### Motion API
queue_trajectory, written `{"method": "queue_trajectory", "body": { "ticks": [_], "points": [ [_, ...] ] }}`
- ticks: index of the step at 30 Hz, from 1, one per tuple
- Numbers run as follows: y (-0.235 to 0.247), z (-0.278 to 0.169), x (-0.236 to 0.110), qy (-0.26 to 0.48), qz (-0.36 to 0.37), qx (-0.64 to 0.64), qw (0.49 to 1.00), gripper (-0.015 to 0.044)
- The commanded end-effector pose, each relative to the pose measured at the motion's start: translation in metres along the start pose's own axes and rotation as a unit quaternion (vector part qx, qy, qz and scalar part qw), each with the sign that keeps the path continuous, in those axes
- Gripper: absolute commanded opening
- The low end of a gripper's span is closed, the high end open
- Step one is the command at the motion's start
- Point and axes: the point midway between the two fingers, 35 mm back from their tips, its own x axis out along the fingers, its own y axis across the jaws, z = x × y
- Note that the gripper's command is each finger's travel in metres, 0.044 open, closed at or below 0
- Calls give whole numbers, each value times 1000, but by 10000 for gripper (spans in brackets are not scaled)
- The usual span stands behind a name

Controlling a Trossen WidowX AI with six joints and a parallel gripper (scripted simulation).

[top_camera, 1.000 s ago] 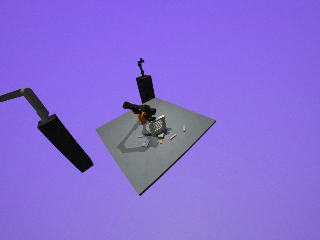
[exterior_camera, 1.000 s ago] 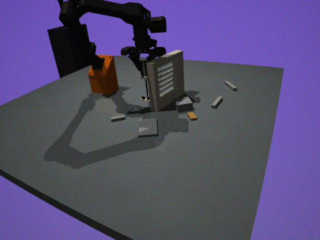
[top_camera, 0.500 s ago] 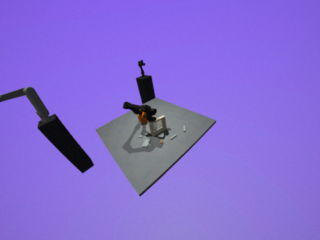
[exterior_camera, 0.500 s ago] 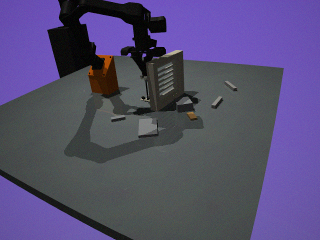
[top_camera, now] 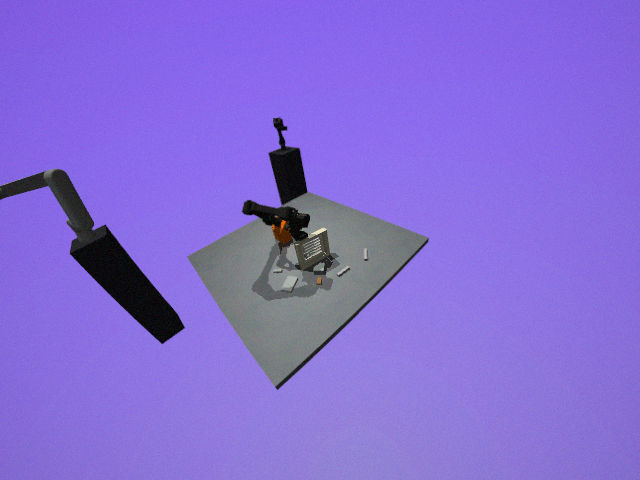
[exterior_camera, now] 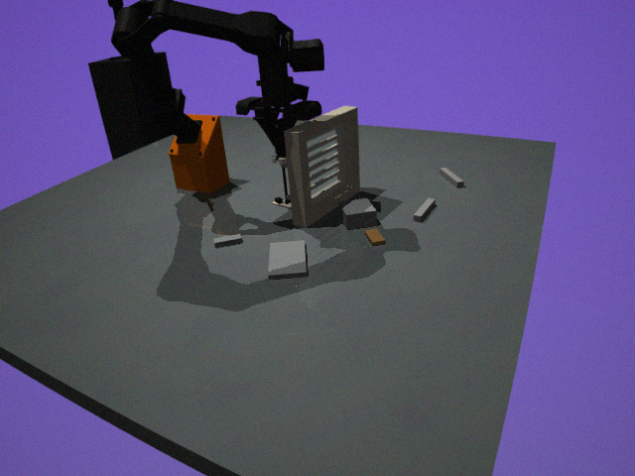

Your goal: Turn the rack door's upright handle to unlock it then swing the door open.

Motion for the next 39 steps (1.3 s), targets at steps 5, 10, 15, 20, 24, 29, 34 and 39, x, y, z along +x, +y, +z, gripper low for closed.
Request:
{"method": "queue_trajectory", "body": {
  "ticks": [5,10,15,20,24,29,34,39],
  "points": [
    [9,5,0,-1,1,71,997,14],
    [14,8,0,-1,1,117,993,14],
    [20,12,0,-1,2,159,987,14],
    [26,17,0,-1,2,200,980,14],
    [32,21,0,-1,2,231,973,14],
    [39,27,0,-1,2,268,964,14],
    [46,34,0,-1,2,304,953,14],
    [53,42,0,-1,3,338,941,14]
  ]
}}
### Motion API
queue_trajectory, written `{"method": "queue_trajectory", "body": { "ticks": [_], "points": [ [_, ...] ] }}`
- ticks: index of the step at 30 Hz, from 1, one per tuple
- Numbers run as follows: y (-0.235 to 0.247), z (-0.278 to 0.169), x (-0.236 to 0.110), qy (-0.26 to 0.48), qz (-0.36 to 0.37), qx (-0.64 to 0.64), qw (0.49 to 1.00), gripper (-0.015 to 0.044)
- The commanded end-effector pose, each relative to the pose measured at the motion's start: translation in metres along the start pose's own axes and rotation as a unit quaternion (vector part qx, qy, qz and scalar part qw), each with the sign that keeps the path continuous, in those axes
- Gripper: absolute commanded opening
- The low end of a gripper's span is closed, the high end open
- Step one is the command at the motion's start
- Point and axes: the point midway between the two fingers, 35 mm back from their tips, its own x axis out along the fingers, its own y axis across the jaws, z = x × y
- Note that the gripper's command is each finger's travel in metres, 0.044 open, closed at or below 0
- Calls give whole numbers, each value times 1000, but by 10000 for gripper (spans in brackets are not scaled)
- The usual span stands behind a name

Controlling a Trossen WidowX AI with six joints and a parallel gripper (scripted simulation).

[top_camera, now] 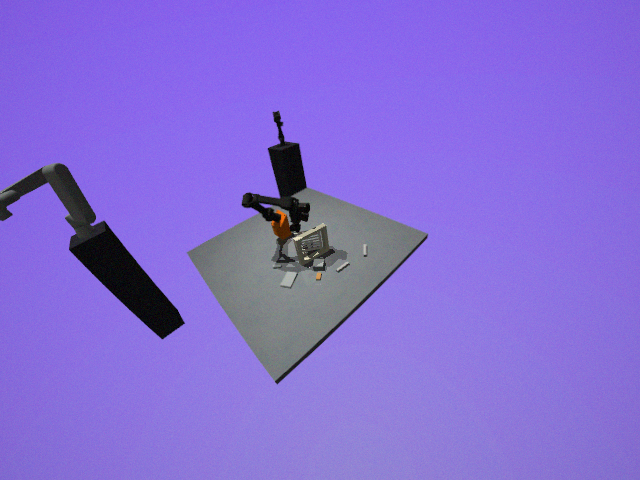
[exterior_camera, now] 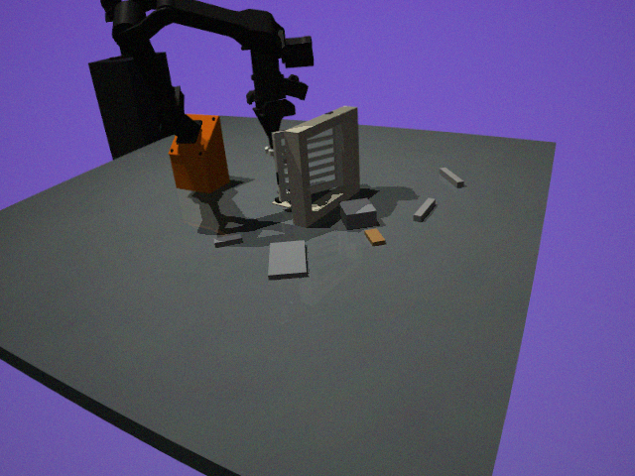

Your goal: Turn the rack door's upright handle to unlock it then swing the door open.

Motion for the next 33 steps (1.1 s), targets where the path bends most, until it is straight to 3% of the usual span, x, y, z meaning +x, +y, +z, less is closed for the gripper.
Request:
{"method": "queue_trajectory", "body": {
  "ticks": [1,33],
  "points": [
    [6,3,0,-3,-2,39,999,14],
    [66,35,0,-4,0,267,964,14]
  ]
}}
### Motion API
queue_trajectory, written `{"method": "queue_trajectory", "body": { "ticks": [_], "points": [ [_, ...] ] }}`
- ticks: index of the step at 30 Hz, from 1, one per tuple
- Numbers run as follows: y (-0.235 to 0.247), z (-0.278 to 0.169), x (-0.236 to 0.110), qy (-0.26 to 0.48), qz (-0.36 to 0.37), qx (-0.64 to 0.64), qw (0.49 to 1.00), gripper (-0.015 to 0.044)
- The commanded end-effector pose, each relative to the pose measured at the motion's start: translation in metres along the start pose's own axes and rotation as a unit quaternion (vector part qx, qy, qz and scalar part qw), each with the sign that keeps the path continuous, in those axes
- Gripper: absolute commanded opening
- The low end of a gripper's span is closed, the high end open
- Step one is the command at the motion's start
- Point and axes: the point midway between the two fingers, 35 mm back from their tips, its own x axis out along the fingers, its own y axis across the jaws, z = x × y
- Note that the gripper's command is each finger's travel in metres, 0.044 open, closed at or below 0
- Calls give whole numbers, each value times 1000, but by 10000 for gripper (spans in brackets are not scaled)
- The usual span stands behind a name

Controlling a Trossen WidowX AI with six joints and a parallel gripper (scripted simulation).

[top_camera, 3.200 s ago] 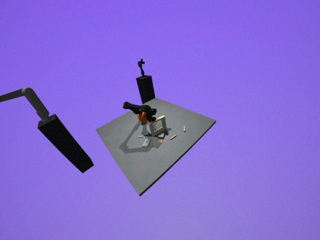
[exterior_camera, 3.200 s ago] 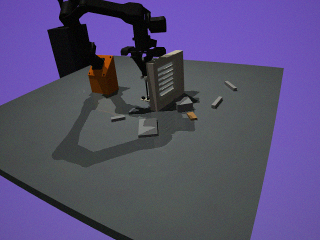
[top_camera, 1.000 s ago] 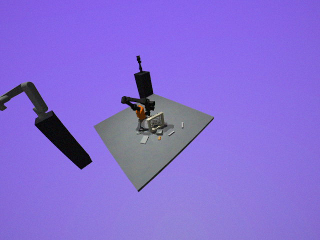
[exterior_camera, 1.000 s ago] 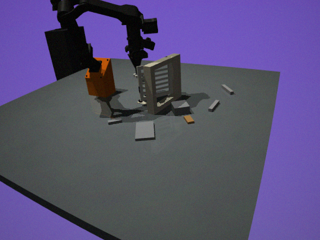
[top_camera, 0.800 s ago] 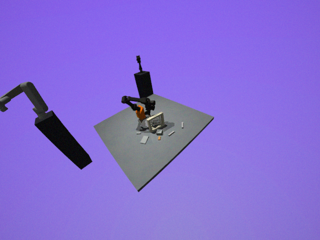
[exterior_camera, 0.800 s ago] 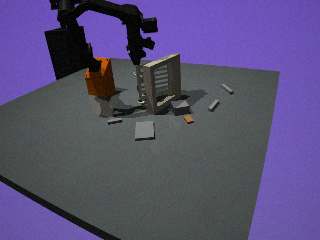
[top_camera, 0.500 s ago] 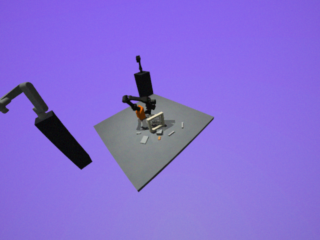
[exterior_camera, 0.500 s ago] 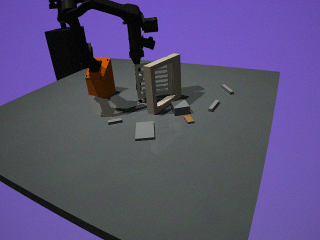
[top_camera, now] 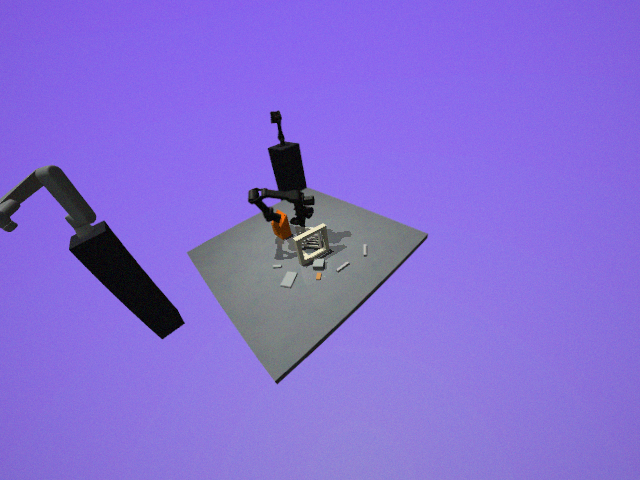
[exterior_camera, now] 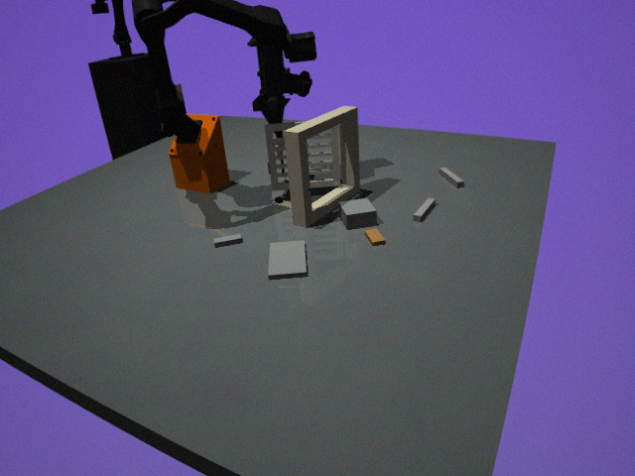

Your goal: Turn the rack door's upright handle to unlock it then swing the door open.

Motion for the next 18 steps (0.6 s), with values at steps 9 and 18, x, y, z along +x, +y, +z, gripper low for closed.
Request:
{"method": "queue_trajectory", "body": {
  "ticks": [9,18],
  "points": [
    [25,8,0,-1,1,100,995,14],
    [45,18,-1,-1,2,173,985,14]
  ]
}}
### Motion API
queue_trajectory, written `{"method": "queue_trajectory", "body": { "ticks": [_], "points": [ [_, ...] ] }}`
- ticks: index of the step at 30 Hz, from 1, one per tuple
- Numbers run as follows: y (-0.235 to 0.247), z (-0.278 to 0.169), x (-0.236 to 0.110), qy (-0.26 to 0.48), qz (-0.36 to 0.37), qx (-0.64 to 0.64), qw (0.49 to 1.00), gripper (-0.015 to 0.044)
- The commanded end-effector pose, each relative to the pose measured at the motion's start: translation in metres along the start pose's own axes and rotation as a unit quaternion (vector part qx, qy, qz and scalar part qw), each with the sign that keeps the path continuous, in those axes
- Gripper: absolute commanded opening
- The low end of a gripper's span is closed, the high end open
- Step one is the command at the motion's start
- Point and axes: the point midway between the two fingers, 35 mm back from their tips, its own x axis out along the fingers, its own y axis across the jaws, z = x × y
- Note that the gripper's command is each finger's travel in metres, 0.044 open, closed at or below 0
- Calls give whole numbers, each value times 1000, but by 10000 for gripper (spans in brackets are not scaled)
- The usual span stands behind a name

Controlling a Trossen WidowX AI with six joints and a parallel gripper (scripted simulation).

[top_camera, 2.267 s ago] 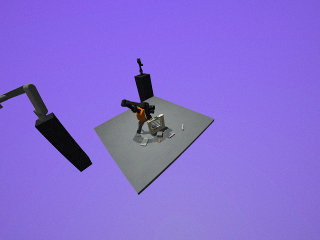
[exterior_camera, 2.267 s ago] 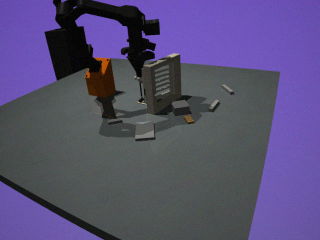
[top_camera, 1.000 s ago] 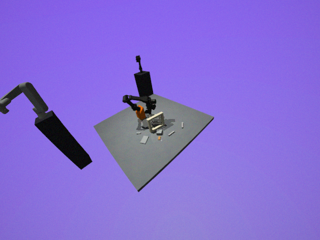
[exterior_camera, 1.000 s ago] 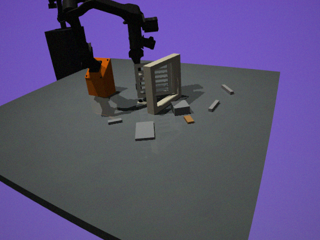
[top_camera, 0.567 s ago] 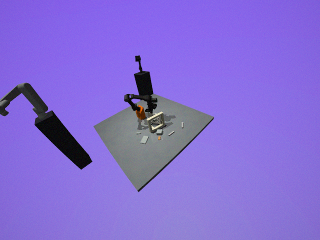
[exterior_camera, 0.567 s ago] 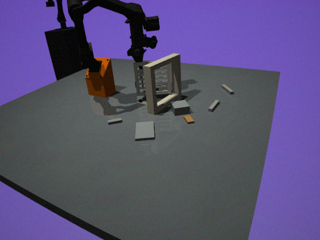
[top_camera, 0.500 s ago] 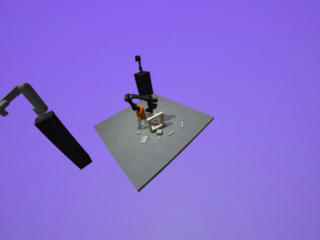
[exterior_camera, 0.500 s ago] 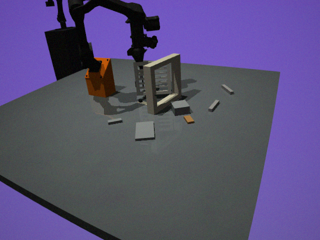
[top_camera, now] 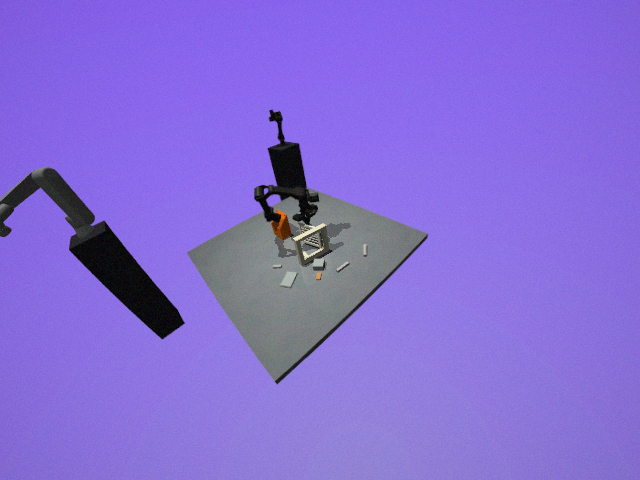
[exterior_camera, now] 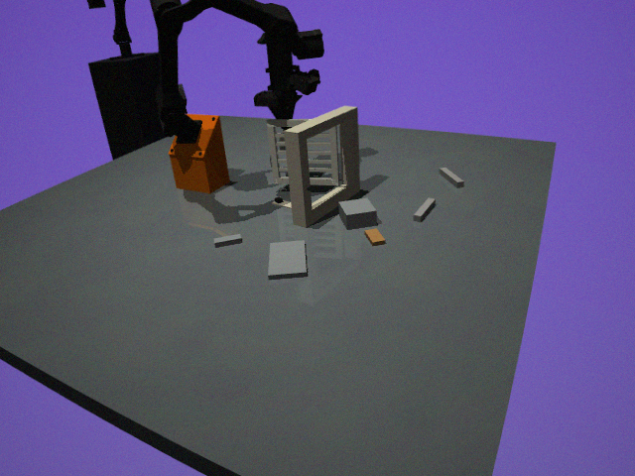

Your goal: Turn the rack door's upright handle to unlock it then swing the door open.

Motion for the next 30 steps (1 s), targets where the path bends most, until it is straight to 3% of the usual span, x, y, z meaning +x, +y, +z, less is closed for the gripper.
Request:
{"method": "queue_trajectory", "body": {
  "ticks": [1,19,30],
  "points": [
    [9,3,0,1,2,40,999,14],
    [49,20,-1,1,3,186,982,14],
    [52,22,-1,1,3,196,981,14]
  ]
}}
